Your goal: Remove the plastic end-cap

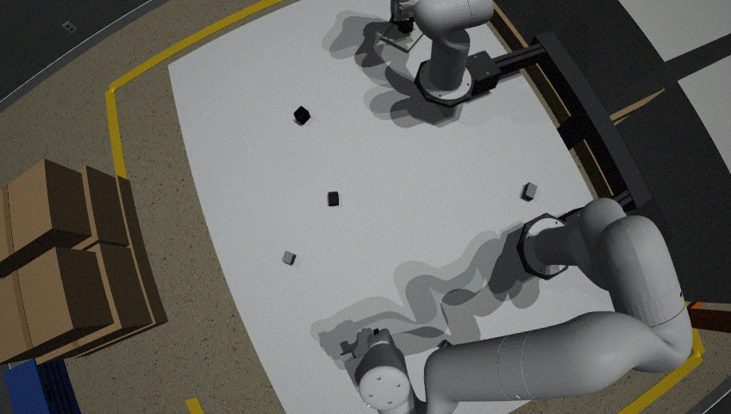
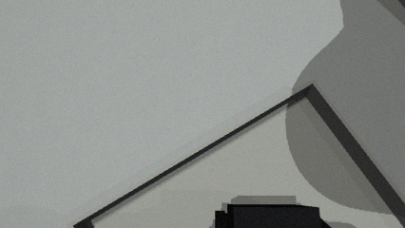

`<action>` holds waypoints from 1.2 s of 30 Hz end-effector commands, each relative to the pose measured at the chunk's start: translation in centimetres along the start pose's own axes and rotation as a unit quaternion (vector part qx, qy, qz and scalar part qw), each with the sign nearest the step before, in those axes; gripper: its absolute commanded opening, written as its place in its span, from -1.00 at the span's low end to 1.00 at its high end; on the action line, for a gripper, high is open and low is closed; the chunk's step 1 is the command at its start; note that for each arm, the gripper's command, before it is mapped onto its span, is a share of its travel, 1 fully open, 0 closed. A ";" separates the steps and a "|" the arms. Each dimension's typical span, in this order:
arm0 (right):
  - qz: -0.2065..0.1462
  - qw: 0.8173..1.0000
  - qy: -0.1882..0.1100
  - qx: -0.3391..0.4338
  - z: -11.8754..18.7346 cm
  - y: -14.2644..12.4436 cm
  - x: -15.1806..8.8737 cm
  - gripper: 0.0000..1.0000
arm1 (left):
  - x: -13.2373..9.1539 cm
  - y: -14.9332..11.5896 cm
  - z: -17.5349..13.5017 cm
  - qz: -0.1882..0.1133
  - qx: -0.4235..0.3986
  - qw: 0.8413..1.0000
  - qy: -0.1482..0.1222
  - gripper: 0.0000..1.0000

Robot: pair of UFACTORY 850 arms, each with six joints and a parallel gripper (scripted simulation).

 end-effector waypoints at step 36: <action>-0.001 1.000 -0.002 -0.002 0.0 -0.6 1.9 0.14 | -0.1 0.1 0.0 0.001 0.000 1.000 0.000 -1.00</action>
Point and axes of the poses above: on each arm, the point where the finger pads meet when closed, its own x axis out along the fingers, its own z axis across the jaws, y = z × x, the point moved 10 cm from there along -x, back along the fingers, and after that the axes turned 5 degrees about x, right-handed, at the moved point
